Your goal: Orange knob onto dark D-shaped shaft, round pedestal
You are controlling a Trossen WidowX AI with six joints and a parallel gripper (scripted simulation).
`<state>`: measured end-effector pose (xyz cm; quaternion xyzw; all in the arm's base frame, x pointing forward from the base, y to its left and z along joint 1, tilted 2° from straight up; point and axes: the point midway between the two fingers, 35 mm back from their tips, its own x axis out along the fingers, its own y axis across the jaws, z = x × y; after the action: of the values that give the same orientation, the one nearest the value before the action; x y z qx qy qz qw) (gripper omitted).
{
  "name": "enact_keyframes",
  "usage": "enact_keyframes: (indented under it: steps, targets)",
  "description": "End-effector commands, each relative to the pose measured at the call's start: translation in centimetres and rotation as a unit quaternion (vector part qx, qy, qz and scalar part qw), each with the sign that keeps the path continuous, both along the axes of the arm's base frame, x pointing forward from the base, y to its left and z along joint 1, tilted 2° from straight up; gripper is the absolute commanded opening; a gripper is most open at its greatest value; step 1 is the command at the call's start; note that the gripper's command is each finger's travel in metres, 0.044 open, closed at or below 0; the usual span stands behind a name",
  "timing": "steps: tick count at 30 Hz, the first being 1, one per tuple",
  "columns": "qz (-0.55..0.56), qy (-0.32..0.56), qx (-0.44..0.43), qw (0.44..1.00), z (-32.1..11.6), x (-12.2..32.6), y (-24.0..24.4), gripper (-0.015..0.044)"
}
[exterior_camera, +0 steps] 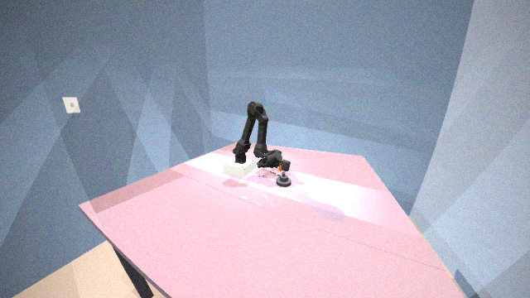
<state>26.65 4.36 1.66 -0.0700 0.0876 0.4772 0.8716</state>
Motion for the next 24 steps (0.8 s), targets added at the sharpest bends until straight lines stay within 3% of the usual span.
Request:
enact_keyframes:
  steps: [1, 16, 22, 24]
  targets:
    - [0.001, 0.001, 0.003, 1.0, 0.04, -0.04, 0.04, 0.026]
    - [0.001, 0.001, 0.003, 1.0, 0.04, -0.04, 0.04, 0.026]
    - [0.001, 0.001, 0.003, 1.0, 0.04, -0.04, 0.04, 0.0418]
    - [0.001, 0.001, 0.003, 1.0, 0.04, -0.04, 0.04, 0.044]
